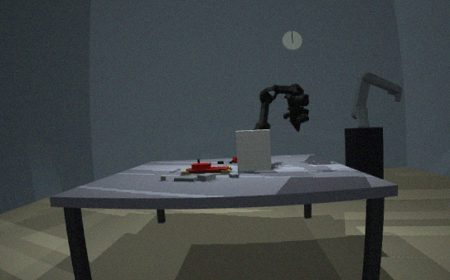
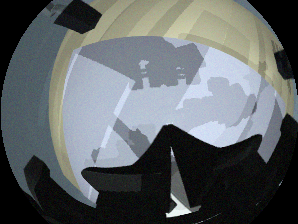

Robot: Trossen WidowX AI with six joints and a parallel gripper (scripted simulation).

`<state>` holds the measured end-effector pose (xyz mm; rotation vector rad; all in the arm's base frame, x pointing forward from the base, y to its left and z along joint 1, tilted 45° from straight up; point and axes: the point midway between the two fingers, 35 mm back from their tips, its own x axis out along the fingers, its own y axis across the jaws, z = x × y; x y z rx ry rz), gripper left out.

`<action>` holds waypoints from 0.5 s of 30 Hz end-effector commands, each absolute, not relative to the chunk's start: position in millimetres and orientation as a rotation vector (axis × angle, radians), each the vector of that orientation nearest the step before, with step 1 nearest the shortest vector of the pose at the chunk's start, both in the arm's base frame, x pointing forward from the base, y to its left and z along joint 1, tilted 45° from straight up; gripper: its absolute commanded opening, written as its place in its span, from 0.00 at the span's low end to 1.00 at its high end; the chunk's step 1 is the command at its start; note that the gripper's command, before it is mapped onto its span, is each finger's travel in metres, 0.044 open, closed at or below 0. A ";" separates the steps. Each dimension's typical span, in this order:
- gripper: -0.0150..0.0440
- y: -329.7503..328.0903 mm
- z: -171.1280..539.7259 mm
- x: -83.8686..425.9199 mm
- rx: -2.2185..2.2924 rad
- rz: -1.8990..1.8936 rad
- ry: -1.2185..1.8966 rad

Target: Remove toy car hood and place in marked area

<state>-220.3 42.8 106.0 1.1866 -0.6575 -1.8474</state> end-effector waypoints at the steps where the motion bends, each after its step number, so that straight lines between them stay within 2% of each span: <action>1: 0.30 44.2 105.5 -219.9 1.192 -1.850 -0.663; 15: 0.92 141.5 69.4 -164.1 1.588 -2.009 -1.124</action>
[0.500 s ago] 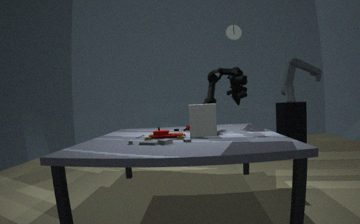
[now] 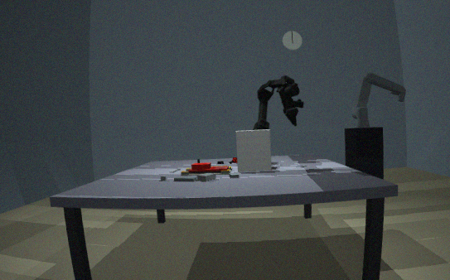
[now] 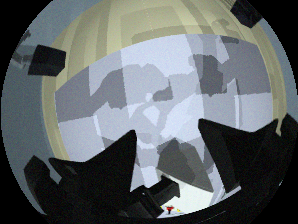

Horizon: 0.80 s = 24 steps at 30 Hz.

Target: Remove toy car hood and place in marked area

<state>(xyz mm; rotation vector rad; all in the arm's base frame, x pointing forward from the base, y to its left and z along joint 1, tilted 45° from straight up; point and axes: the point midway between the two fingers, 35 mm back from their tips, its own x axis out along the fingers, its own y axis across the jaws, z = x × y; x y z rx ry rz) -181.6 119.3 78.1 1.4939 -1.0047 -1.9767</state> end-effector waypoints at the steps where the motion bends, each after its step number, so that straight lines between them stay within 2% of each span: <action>1: 0.97 147.7 66.9 -158.4 1.614 -2.018 -1.161; 2: 1.00 153.7 64.5 -152.6 1.639 -2.026 -1.198; 15: 1.00 216.6 28.2 -56.5 1.996 -1.956 -1.851; 24: 1.00 226.9 7.5 15.5 2.090 -1.822 -2.290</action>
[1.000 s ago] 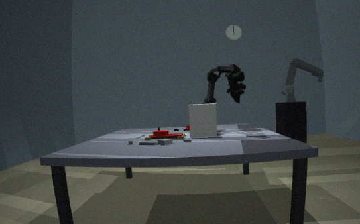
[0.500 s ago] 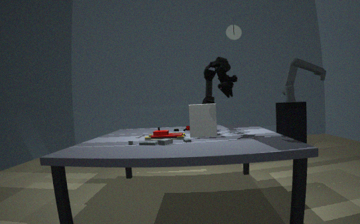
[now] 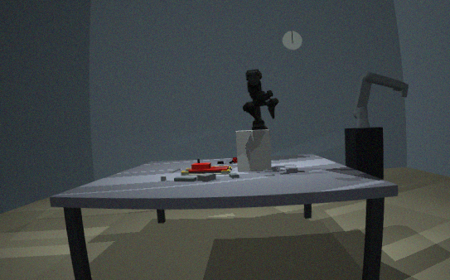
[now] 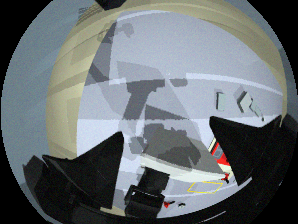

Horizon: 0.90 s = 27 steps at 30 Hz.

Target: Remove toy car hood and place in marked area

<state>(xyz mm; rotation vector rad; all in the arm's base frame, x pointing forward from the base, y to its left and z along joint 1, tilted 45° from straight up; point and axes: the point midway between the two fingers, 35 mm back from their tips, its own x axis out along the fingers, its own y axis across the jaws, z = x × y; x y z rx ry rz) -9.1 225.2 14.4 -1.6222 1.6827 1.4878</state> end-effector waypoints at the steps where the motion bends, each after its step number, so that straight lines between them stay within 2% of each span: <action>1: 1.00 227.0 6.6 19.1 -1.552 1.342 1.714; 17: 1.00 205.7 -17.6 144.0 -1.156 0.624 1.817; 27: 1.00 162.2 -34.2 228.9 -0.908 0.079 1.743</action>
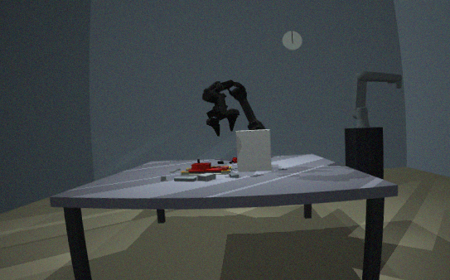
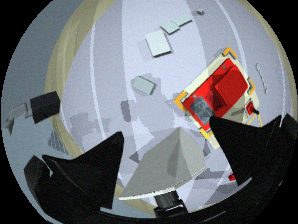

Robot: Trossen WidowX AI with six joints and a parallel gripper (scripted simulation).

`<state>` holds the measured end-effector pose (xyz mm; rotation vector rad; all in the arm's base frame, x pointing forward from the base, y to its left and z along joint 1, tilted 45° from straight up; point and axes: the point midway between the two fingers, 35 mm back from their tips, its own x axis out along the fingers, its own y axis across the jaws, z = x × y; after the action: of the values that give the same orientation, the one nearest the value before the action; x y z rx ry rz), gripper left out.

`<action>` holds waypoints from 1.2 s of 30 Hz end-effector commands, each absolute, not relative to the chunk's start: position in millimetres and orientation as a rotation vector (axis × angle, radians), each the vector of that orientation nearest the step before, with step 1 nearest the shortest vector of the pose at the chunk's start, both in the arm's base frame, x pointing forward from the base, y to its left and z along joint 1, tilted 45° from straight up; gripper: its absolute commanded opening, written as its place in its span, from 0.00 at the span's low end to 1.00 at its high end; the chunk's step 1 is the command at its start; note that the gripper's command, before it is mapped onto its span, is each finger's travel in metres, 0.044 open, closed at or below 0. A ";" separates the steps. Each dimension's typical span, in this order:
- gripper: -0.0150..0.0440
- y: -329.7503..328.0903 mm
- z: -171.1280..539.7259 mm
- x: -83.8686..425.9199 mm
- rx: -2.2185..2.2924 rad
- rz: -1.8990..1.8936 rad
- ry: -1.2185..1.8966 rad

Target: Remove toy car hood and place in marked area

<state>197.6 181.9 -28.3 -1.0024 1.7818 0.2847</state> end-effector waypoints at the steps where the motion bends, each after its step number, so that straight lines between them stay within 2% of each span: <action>1: 1.00 155.6 -35.7 238.1 -0.879 0.017 1.727; 14: 1.00 60.6 -46.6 326.5 -0.558 -0.649 1.467; 36: 1.00 52.9 -50.2 329.9 -0.554 -0.657 1.462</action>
<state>329.9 55.4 -48.5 -0.5497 1.4622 -0.6554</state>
